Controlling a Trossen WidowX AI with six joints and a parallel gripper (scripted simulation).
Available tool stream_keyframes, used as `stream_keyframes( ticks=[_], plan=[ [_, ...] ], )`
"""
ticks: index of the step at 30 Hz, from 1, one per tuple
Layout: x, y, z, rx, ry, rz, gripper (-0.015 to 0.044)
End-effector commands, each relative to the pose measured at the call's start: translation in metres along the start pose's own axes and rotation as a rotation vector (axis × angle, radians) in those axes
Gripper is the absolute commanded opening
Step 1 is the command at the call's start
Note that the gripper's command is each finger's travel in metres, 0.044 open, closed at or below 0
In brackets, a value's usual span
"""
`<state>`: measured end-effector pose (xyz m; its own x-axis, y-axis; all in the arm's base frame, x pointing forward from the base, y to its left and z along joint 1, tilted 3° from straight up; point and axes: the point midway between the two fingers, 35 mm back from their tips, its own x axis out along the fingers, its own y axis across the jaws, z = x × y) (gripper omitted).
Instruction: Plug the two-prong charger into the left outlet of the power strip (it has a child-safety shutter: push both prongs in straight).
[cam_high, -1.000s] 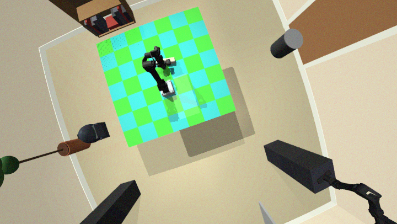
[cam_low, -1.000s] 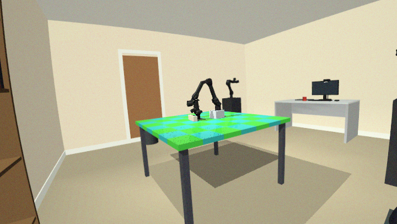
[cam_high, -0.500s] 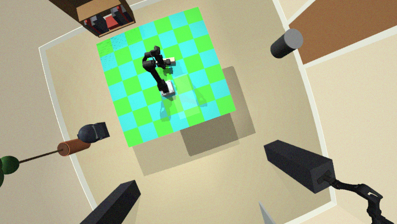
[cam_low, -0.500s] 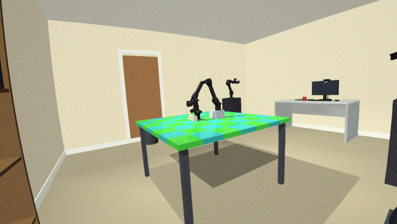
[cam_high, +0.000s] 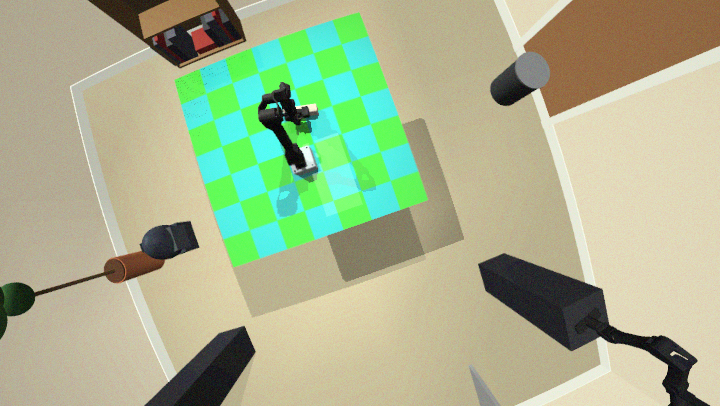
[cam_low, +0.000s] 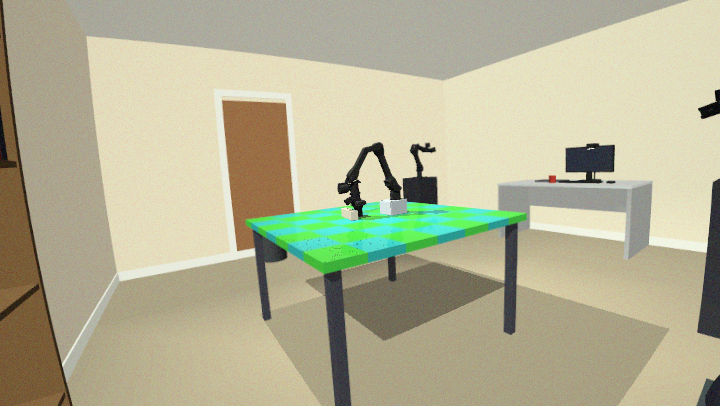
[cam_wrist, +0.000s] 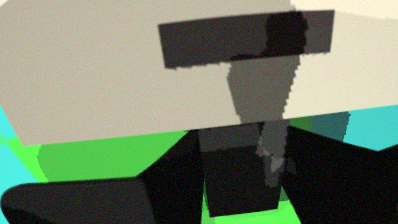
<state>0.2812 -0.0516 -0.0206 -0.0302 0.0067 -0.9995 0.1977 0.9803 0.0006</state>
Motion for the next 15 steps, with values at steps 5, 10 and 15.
stream_keyframes(
  ticks=[5,10,15],
  plan=[
    [-0.0026,0.0009,0.0166,0.000,-0.040,0.005,0.0000],
    [-0.0030,0.0009,0.0173,0.000,-0.040,0.005,0.0000],
    [-0.0032,0.0009,0.0170,0.000,-0.040,0.005,0.0000]
  ],
)
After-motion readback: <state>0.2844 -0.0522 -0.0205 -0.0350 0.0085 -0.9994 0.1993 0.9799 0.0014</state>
